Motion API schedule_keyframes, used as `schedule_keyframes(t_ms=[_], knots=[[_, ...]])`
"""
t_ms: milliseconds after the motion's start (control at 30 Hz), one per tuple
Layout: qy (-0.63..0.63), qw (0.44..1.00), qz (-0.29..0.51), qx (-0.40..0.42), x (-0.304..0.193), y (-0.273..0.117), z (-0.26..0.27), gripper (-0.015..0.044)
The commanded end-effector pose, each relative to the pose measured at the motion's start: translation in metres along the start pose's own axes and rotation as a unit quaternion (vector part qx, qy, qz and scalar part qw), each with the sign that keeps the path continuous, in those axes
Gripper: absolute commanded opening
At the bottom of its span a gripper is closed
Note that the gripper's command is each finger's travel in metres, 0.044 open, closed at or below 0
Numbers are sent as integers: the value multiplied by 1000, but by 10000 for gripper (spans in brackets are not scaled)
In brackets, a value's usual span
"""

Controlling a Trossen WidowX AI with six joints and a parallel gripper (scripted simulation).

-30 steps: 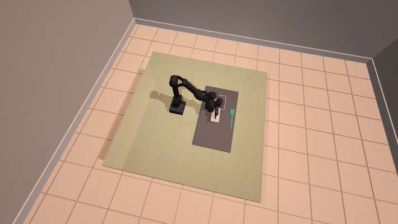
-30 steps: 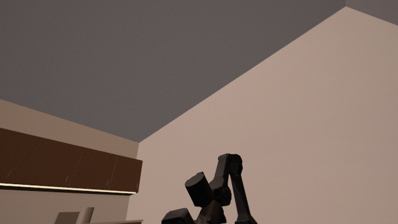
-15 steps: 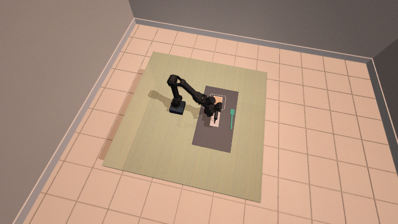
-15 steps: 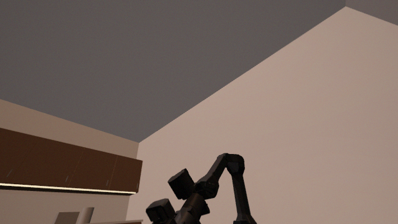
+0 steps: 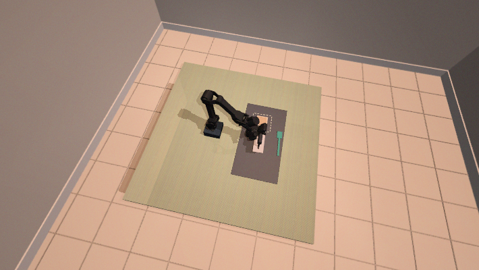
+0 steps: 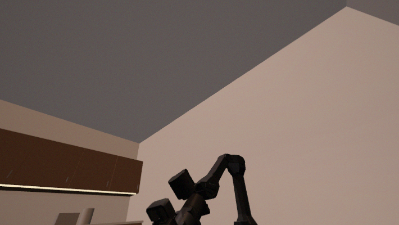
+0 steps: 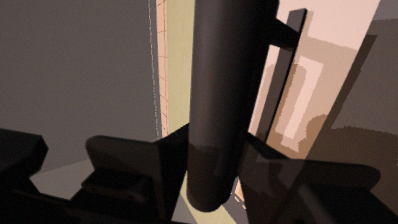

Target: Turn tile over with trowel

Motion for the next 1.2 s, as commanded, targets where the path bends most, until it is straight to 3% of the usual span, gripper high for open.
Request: schedule_keyframes(t_ms=[0, 933, 1167], knots=[[-4, 1000, 1, 5, 0, -1, 3, 0], [2, 1000, -1, -2, 0, 0, 0, 0], [81, 994, -48, -46, 14, 11, -3, 0]])
Point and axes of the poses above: the point midway between the two fingers, 35 mm back from their tips, its own y axis out along the fingers, its own z axis across the jaws, x = y × z, the point moved 3 cm from there along -y, back along the fingers, and after that the axes turned 5 degrees about -y, right-handed, at the moved point
